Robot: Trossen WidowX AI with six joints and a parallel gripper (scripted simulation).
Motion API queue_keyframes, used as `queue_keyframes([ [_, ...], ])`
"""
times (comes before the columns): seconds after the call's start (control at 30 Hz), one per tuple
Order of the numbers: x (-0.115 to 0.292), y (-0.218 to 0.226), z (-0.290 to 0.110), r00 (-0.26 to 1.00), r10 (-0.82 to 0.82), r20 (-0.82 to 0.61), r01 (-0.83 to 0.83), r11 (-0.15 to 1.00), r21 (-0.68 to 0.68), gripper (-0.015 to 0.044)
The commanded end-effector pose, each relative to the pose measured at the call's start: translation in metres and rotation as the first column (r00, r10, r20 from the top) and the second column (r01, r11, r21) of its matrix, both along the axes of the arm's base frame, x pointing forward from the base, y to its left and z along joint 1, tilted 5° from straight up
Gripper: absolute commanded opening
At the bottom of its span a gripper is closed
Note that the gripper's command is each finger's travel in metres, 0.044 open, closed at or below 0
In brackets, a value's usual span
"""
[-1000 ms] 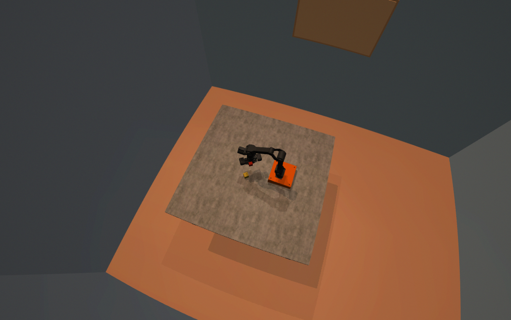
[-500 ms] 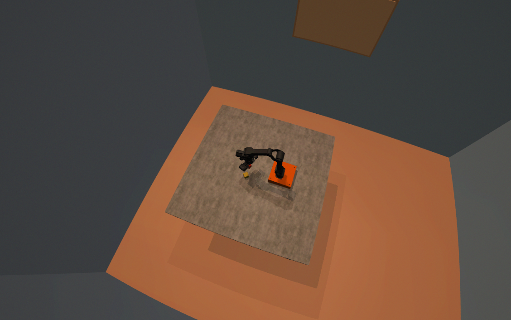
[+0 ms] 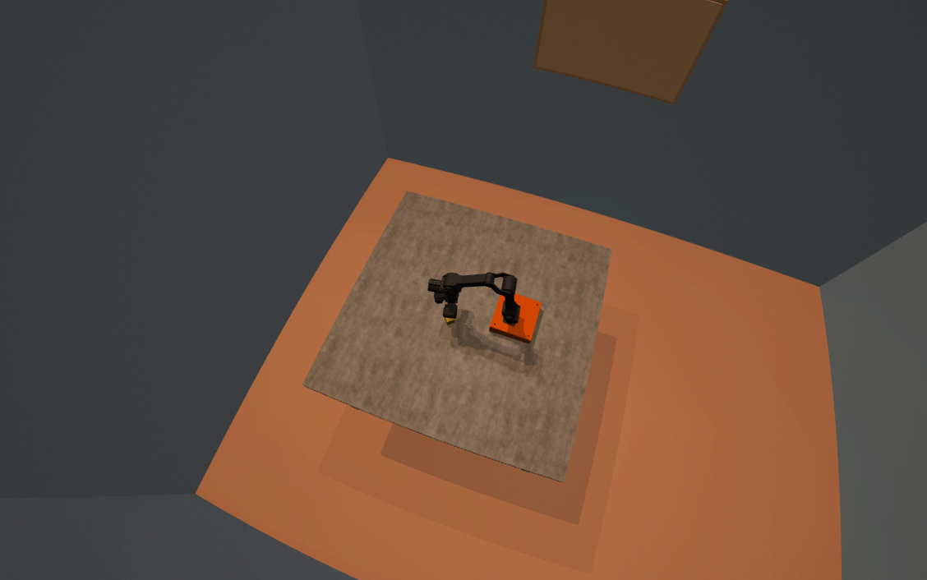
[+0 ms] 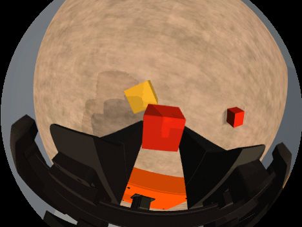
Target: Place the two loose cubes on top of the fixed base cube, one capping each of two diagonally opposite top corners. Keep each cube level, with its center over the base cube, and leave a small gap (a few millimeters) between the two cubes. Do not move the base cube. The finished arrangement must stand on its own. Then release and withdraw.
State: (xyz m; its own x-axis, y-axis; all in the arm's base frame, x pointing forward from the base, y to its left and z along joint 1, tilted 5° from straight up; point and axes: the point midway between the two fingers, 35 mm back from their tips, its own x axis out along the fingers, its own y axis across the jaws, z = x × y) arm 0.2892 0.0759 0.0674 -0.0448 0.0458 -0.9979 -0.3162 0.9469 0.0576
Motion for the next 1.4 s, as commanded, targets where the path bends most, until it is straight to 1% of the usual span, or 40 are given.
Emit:
queue_keyframes([
  [0.0,0.001,0.008,-0.001,0.988,0.153,0.011,-0.153,0.988,0.01,0.0105],
  [0.2,0.001,0.018,-0.004,0.924,0.382,0.025,-0.383,0.924,0.018,0.0105],
  [0.4,0.001,0.028,-0.007,0.807,0.59,0.041,-0.591,0.807,0.022,0.0105],
  [0.7,0.0,0.043,-0.011,0.548,0.834,0.066,-0.836,0.548,0.02,0.0105],
  [0.87,-0.001,0.052,-0.013,0.371,0.925,0.079,-0.928,0.371,0.016,0.0105],
  [0.93,-0.001,0.054,-0.014,0.322,0.943,0.082,-0.947,0.322,0.014,0.0105],
  [1.37,-0.001,0.054,-0.014,0.315,0.945,0.083,-0.949,0.315,0.014,0.0105],
])
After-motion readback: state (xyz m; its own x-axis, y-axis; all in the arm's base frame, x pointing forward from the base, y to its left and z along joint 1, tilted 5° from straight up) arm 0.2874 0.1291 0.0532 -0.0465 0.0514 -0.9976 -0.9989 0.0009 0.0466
